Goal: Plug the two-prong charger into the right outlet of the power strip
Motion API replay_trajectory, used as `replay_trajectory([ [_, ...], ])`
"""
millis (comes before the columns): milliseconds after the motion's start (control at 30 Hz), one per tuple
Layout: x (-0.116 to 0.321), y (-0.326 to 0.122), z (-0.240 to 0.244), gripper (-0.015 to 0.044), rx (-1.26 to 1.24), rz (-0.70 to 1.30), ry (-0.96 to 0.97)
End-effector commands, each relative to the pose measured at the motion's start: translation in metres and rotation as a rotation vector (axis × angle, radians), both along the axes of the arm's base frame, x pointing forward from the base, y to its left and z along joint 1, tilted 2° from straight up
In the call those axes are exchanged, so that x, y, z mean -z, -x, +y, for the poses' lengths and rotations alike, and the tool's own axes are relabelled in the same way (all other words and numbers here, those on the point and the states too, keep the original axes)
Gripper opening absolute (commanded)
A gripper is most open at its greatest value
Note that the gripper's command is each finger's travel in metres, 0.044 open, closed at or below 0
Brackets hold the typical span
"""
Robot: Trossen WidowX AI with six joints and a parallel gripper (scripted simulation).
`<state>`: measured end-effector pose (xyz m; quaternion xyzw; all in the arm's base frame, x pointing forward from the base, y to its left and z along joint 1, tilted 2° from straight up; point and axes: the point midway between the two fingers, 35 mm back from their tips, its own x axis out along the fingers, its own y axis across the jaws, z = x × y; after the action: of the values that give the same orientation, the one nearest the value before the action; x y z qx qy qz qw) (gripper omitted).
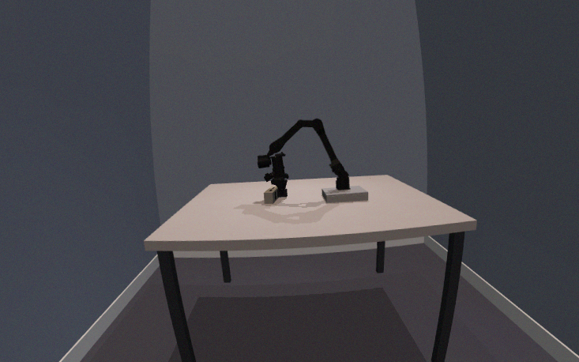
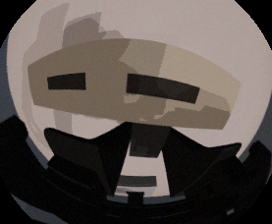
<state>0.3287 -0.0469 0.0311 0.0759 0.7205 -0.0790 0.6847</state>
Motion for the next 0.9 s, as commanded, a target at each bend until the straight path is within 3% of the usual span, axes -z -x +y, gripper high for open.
replay_trajectory([
  [0, 0.0001, -0.0005, -0.0001, 0.0079, 0.000, -0.002, 0.000],
  [467, 0.0001, -0.0003, 0.0000, 0.0440, 0.000, -0.002, 0.000],
  [867, 0.0002, 0.0025, 0.0006, 0.0440, 0.000, -0.009, 0.002],
])
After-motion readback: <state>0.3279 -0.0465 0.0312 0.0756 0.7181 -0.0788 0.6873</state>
